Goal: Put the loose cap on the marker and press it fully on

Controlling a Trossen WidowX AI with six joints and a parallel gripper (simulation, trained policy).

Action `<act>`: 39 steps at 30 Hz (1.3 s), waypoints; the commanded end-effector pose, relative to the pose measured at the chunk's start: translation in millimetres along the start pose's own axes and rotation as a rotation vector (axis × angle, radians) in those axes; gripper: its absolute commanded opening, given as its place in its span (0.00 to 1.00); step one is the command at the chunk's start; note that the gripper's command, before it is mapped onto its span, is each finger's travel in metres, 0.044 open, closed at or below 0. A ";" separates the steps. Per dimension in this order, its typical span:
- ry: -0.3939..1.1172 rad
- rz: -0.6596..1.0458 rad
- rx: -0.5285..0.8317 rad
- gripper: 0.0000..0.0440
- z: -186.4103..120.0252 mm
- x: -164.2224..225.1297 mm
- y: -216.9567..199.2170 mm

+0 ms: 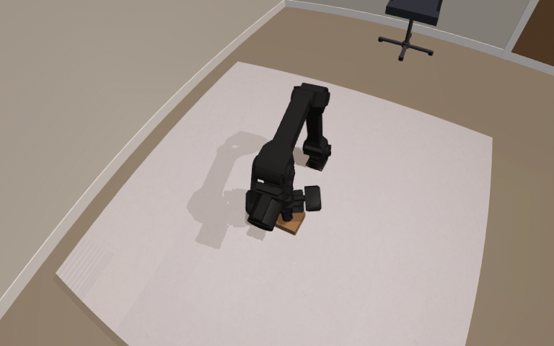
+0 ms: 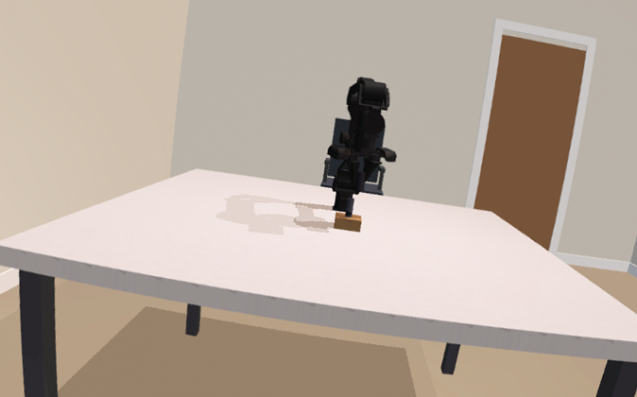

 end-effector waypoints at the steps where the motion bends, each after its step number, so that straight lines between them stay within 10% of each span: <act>1: -0.015 0.023 0.022 0.03 0.4 -16.9 3.8; 39: -0.034 0.023 0.071 0.00 49.4 -35.1 -7.4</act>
Point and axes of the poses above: the point midway between the two fingers, 35 mm back from their tips, its own z axis out along the fingers, its own y axis across the jaws, x = y × z, the point moved 2 cm from there along -z, back along the fingers, and after that the axes turned 9 degrees about -z, right-handed, at the moved point
